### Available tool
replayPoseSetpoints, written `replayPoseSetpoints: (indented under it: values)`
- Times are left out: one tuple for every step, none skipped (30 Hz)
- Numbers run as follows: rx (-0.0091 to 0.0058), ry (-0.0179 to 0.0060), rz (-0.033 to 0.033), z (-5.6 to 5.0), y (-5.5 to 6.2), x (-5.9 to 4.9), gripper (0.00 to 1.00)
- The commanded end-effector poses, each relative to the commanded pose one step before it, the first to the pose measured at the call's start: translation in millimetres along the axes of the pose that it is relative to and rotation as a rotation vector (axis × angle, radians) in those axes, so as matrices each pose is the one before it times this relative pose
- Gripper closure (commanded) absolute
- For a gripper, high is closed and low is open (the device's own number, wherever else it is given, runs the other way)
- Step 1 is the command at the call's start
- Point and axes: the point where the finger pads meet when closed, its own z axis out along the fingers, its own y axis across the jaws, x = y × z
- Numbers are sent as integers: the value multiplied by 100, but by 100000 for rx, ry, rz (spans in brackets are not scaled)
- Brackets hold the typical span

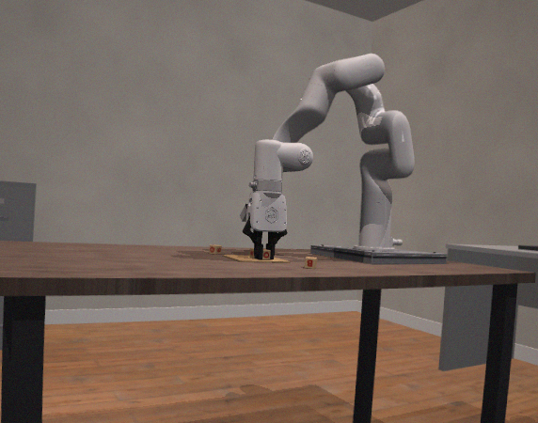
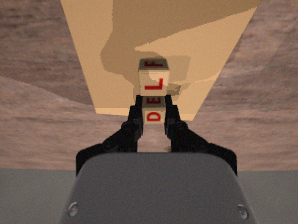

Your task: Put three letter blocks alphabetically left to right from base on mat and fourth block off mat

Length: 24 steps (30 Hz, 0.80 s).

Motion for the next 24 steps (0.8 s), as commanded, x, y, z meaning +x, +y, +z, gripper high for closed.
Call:
replayPoseSetpoints:
  values:
    - [343,-36,-3,-109,-133,-15,79]
    - [0,0,0,0,0,0,79]
    - [0,0,0,0,0,0,79]
    - [0,0,0,0,0,0,79]
    - [0,0,0,0,0,0,79]
    - [0,0,0,0,0,0,79]
    - [0,0,0,0,0,0,79]
    - [0,0,0,0,0,0,79]
    - [0,0,0,0,0,0,79]
    - [0,0,0,0,0,0,79]
    - [0,0,0,0,0,0,74]
    - [0,0,0,0,0,0,74]
    - [0,0,0,0,0,0,74]
    - [0,0,0,0,0,0,70]
    - [0,0,0,0,0,0,70]
    - [0,0,0,0,0,0,70]
    - [0,0,0,0,0,0,66]
    - [0,0,0,0,0,0,66]
    - [0,0,0,0,0,0,66]
    - [0,0,0,0,0,0,62]
    - [0,0,0,0,0,0,62]
    - [0,0,0,0,0,0,62]
    - [0,0,0,0,0,0,62]
    - [0,0,0,0,0,0,62]
